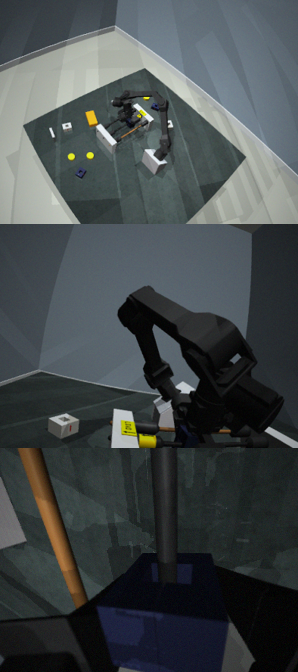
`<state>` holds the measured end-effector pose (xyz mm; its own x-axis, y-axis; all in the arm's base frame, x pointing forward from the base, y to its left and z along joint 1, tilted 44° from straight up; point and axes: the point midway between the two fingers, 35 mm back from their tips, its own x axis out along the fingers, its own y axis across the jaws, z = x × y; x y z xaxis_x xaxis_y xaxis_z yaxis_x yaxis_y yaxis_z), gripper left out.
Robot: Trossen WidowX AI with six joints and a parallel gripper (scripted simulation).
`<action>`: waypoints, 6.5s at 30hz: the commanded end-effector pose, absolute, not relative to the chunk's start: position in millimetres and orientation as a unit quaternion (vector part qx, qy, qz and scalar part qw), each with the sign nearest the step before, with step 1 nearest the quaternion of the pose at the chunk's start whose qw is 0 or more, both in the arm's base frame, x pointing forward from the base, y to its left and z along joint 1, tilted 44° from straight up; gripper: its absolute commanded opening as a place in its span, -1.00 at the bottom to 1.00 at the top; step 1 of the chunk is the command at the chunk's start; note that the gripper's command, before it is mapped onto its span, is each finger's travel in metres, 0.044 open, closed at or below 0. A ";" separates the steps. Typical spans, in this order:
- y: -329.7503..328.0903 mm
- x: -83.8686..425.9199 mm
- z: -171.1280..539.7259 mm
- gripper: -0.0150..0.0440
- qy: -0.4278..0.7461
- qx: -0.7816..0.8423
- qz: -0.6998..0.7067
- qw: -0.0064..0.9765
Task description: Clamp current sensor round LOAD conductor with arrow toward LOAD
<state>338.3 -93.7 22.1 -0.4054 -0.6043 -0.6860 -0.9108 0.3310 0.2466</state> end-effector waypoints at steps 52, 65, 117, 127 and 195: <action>-93.6 338.2 21.9 -0.49 0.778 -0.486 0.312 0.246; -90.8 340.2 23.5 -0.49 0.725 -0.562 0.284 0.281; -90.3 339.8 24.5 -0.49 0.705 -0.587 0.269 0.294; -90.3 339.8 24.5 -0.49 0.705 -0.587 0.269 0.294; -100.4 337.1 14.1 -0.49 0.775 -0.491 0.307 0.252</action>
